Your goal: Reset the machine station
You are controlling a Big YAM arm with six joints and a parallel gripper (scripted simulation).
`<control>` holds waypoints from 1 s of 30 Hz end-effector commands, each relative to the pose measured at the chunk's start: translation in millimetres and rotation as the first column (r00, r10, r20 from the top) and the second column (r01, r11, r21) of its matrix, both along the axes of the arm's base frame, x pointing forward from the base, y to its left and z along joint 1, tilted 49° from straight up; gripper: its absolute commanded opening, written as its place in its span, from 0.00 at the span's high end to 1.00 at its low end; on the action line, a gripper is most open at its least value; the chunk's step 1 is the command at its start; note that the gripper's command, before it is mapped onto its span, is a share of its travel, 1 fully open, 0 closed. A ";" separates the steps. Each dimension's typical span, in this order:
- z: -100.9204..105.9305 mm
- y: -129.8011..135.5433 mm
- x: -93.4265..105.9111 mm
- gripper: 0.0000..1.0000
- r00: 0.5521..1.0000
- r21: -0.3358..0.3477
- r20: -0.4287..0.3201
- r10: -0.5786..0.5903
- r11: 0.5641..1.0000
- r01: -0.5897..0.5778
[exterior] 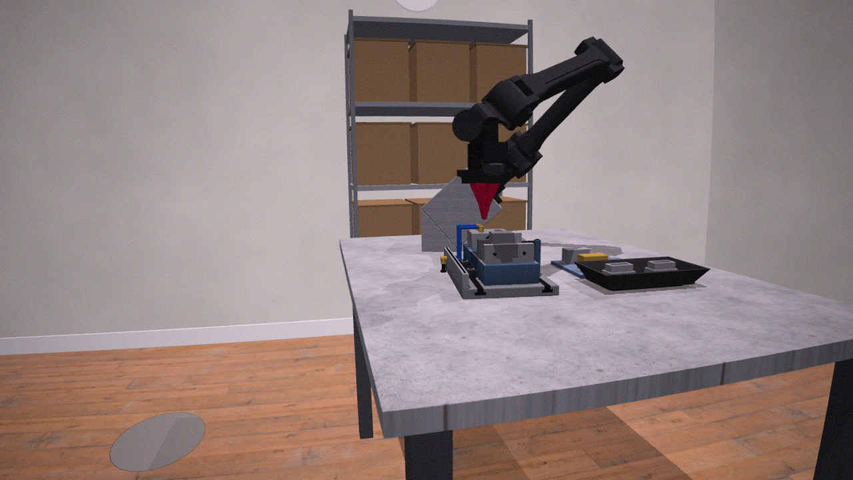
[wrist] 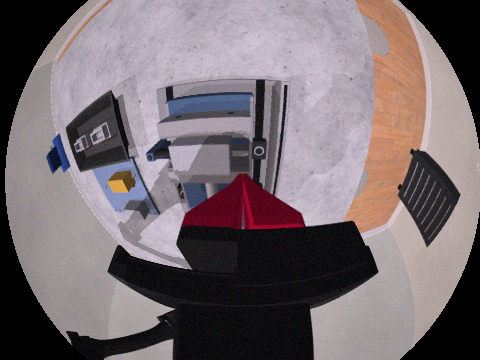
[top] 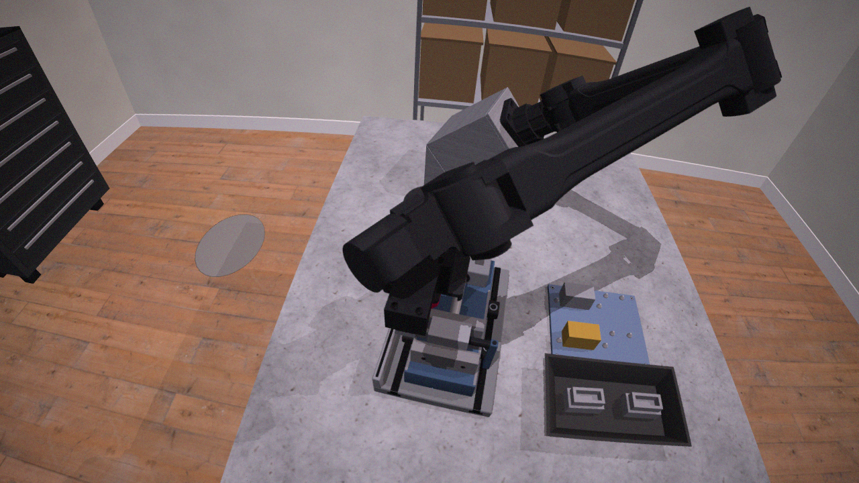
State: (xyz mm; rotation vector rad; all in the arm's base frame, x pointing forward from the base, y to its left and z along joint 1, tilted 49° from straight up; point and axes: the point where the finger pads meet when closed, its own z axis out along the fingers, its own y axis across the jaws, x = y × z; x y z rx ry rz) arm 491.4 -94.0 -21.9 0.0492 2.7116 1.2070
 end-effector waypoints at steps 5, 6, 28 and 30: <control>-12.5 16.7 4.3 1.00 1.000 0.005 -0.010 0.007 1.000 -0.007; -11.9 17.2 5.9 1.00 1.000 0.003 -0.006 0.007 1.000 -0.007; -15.0 26.2 11.3 1.00 1.000 -0.004 0.009 0.009 1.000 -0.009; -13.9 26.1 11.6 1.00 1.000 -0.005 0.012 0.010 1.000 -0.010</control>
